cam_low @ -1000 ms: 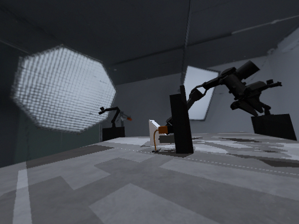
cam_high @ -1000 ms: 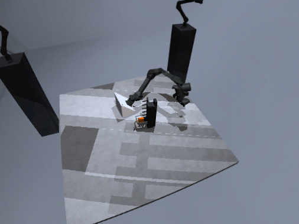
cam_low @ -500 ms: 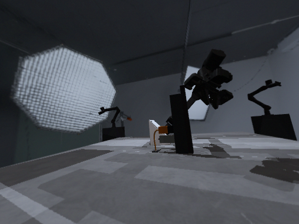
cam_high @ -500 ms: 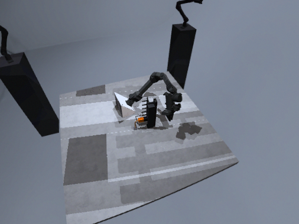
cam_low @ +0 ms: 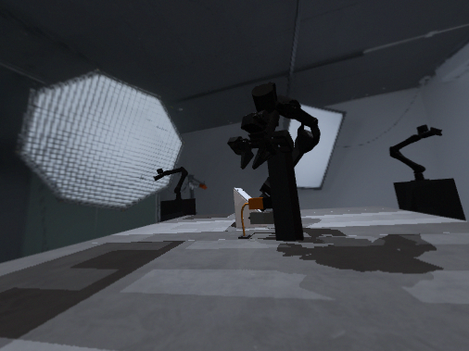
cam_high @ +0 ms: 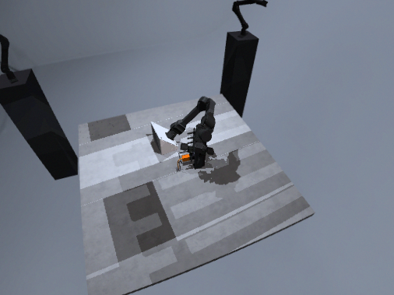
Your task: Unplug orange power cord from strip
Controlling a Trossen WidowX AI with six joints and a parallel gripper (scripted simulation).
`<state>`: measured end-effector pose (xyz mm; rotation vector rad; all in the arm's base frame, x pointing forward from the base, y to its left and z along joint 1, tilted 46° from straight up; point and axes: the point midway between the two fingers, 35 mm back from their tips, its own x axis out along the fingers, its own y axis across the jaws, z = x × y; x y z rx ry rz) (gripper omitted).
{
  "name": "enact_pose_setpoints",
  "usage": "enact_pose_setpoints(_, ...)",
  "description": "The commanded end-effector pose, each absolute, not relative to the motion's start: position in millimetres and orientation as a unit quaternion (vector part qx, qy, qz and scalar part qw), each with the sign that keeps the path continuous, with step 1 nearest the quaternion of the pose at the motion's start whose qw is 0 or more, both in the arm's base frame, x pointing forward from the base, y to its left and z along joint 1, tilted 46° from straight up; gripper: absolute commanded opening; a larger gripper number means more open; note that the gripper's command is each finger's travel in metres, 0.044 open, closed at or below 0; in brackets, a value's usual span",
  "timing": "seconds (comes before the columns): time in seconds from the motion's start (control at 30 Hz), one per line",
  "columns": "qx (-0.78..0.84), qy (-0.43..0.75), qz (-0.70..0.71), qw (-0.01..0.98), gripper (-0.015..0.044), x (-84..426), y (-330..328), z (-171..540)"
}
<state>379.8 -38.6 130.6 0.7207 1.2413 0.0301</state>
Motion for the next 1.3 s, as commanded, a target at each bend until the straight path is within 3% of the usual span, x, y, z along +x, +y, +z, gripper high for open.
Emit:
enact_pose_setpoints(0.0, 0.411, 0.621, -0.055, 0.665, 0.0160, 355.1, -48.7, 91.4)
enact_pose_setpoints(0.2, 0.519, 0.665, -0.151, 0.515, 0.0160, 316.5, -51.6, 60.5)
enact_pose_setpoints(0.33, 0.614, 0.682, -0.278, 0.284, 0.0160, 267.2, -48.1, 37.5)
enact_pose_setpoints(0.4, 0.626, 0.680, -0.303, 0.234, 0.0160, 258.1, -46.6, 35.2)
enact_pose_setpoints(1.27, 0.626, 0.680, -0.303, 0.234, 0.0160, 260.6, -33.2, 48.8)
